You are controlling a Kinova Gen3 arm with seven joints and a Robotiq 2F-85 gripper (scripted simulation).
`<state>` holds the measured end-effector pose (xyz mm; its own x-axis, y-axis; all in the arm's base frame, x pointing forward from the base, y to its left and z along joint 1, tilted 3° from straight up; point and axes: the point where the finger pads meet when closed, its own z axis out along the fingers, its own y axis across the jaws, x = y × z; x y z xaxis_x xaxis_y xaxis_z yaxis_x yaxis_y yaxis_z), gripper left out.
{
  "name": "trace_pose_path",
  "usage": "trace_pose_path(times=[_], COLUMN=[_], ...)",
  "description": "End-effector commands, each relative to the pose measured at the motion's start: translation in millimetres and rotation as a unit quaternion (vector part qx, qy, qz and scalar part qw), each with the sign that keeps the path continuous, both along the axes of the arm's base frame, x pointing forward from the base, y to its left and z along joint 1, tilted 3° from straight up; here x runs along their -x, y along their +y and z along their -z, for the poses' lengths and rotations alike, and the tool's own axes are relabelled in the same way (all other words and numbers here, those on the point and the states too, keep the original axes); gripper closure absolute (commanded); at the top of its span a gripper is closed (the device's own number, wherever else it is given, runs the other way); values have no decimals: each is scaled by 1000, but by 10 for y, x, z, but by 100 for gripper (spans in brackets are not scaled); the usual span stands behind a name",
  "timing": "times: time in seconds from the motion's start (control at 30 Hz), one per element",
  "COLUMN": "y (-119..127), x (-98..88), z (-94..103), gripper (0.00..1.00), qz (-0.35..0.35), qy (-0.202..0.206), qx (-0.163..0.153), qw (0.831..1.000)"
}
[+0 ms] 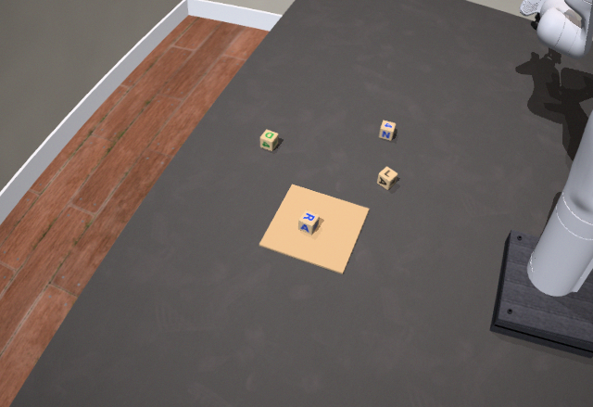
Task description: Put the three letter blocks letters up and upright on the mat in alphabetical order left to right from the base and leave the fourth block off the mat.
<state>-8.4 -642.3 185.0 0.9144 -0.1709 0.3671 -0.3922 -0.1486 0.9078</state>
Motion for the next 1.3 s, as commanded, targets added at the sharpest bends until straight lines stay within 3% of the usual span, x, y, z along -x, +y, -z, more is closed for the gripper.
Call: trace_pose_path(times=[0.0,0.8,1.1,1.27], y=[-3,-1,7,28], x=[0,-20,-123,-273], z=[-12,-10,4,28], gripper=[0,0,0,0], qz=[0,1,4,9], qy=[0,-2,-11,-25], qx=[1,0,-4,-10], qw=[1000,1000,1000,1000])
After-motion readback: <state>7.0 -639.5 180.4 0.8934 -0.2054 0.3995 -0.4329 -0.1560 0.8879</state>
